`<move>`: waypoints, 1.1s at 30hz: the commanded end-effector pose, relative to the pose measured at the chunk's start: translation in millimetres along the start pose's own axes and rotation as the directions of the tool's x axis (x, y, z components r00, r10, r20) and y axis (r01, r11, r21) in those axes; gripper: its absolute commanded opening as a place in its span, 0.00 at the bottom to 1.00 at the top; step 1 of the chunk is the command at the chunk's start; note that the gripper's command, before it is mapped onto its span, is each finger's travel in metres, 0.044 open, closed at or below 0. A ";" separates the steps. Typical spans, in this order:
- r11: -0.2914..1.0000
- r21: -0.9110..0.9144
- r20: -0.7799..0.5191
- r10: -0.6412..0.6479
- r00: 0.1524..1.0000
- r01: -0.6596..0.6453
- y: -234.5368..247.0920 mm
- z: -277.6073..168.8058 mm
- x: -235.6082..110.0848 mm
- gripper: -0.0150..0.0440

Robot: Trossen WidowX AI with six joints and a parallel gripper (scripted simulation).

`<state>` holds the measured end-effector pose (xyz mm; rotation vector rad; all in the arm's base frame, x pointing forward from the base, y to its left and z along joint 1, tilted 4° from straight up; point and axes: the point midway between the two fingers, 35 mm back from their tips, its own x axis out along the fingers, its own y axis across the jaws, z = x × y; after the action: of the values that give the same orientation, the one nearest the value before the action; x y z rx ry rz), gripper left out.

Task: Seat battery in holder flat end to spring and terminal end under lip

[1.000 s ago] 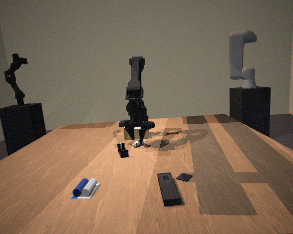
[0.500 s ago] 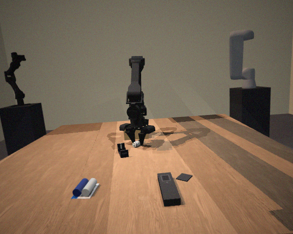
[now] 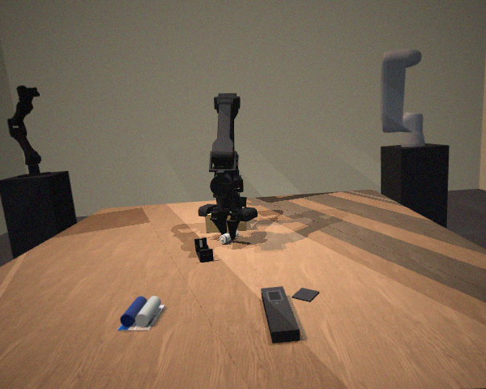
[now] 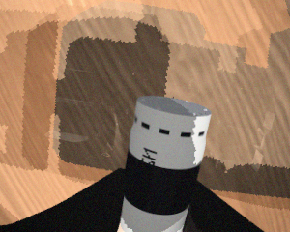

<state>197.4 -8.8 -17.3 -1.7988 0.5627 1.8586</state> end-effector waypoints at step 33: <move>0.303 0.953 -0.021 -0.006 1.000 0.022 -8.0 -72.4 -66.8 0.40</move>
<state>252.4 -43.2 43.4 -1.0465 1.2368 1.1159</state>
